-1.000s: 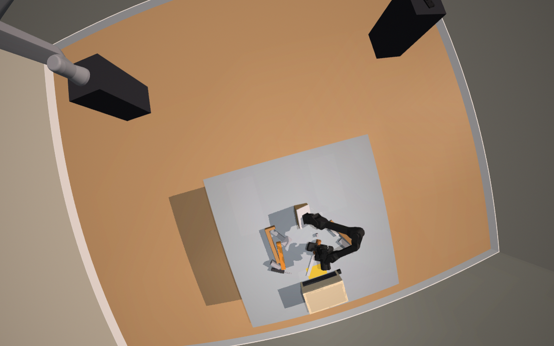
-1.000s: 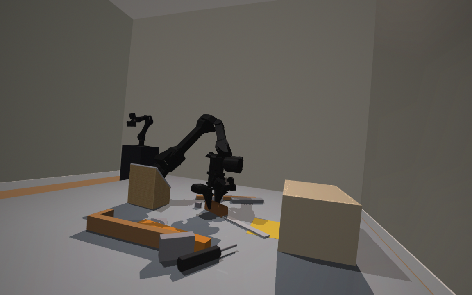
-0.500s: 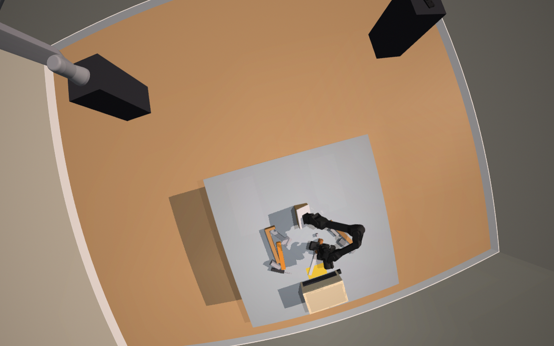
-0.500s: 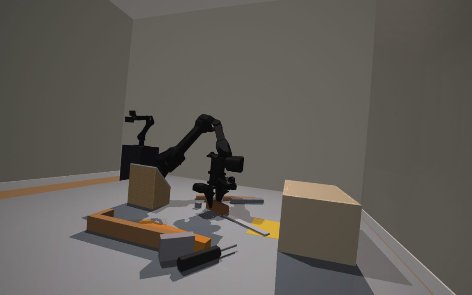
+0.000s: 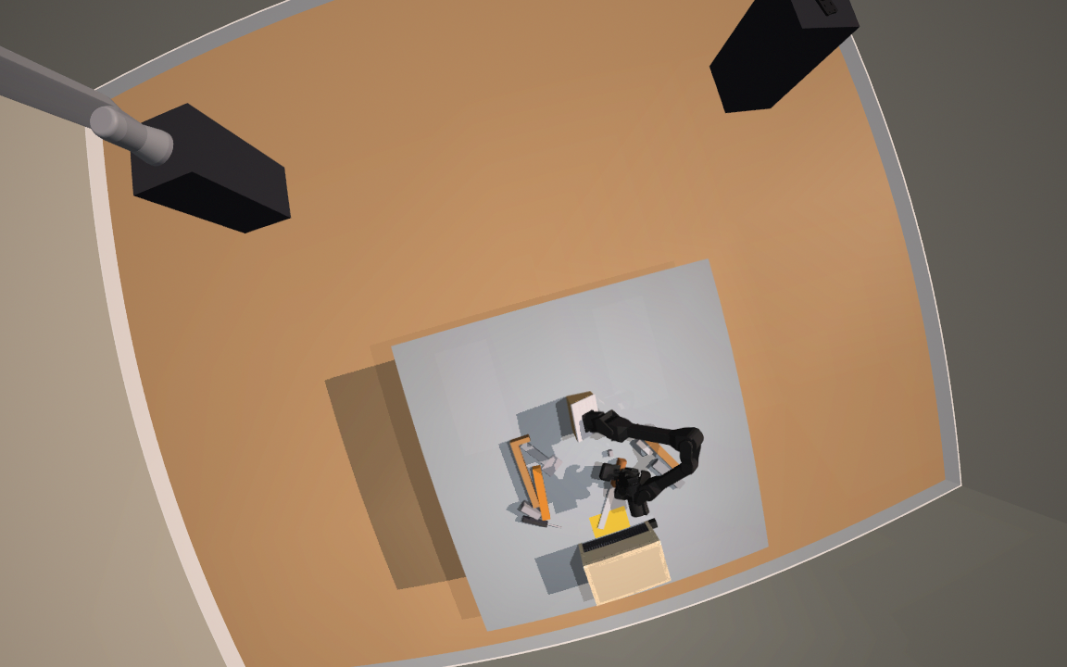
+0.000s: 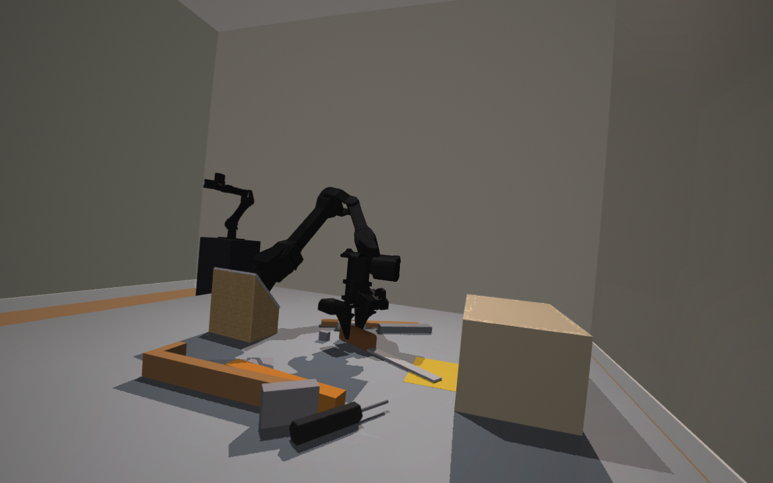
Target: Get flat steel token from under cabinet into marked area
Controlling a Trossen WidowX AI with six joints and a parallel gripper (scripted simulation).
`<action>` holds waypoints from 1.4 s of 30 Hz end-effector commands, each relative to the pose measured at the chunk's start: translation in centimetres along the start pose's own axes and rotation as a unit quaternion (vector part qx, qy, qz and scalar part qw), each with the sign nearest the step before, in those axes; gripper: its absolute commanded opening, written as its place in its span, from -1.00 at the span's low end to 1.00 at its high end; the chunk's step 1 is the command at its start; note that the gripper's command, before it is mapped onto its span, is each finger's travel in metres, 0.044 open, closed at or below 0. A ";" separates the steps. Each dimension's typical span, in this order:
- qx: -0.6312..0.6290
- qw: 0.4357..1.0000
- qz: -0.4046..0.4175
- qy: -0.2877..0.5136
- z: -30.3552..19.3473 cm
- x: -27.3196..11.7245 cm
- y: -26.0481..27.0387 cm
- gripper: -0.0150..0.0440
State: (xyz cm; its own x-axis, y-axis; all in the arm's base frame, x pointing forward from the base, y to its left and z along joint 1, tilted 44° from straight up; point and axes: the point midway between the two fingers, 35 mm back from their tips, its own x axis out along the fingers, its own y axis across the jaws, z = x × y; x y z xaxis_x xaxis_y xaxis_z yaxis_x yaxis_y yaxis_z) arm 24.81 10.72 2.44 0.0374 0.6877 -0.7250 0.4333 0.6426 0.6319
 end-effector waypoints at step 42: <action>0.000 1.000 0.003 0.000 -3.4 -0.1 4.5 -0.49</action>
State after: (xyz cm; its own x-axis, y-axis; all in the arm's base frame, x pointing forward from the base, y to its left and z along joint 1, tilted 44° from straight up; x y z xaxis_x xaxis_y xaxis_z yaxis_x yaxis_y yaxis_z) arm 23.66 14.39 5.86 0.0368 0.6880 -0.7248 0.4363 0.6415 0.6310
